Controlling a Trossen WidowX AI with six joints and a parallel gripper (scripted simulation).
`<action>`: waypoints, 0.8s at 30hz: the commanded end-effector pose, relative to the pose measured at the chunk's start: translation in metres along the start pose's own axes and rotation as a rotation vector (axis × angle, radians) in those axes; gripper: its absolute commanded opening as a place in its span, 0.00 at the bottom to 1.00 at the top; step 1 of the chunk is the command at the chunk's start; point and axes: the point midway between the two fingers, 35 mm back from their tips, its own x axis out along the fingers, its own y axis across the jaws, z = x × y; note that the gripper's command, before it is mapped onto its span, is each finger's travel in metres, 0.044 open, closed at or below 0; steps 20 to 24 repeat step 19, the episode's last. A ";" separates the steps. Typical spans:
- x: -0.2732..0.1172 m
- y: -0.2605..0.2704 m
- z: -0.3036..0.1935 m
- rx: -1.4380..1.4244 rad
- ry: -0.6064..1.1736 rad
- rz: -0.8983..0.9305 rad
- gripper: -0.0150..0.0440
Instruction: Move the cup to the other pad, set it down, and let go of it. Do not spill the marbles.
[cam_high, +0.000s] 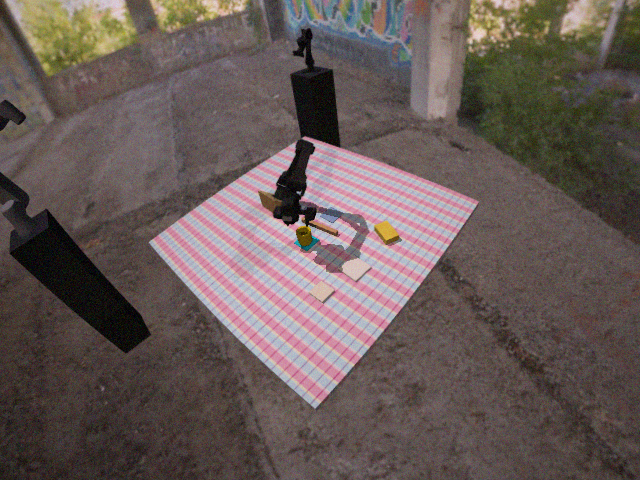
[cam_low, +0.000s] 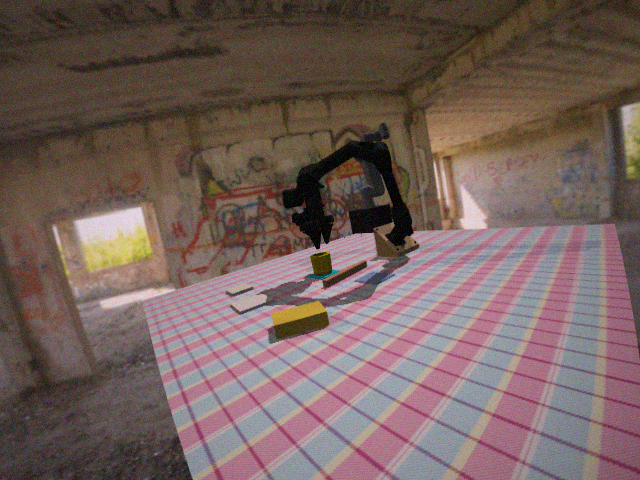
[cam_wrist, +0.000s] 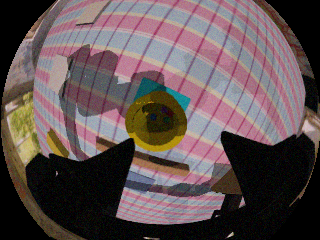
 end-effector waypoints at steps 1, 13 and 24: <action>-0.014 0.000 0.002 -0.003 -0.010 0.001 1.00; -0.053 0.001 0.001 -0.004 -0.014 0.000 1.00; -0.052 0.002 0.000 -0.002 -0.011 0.002 1.00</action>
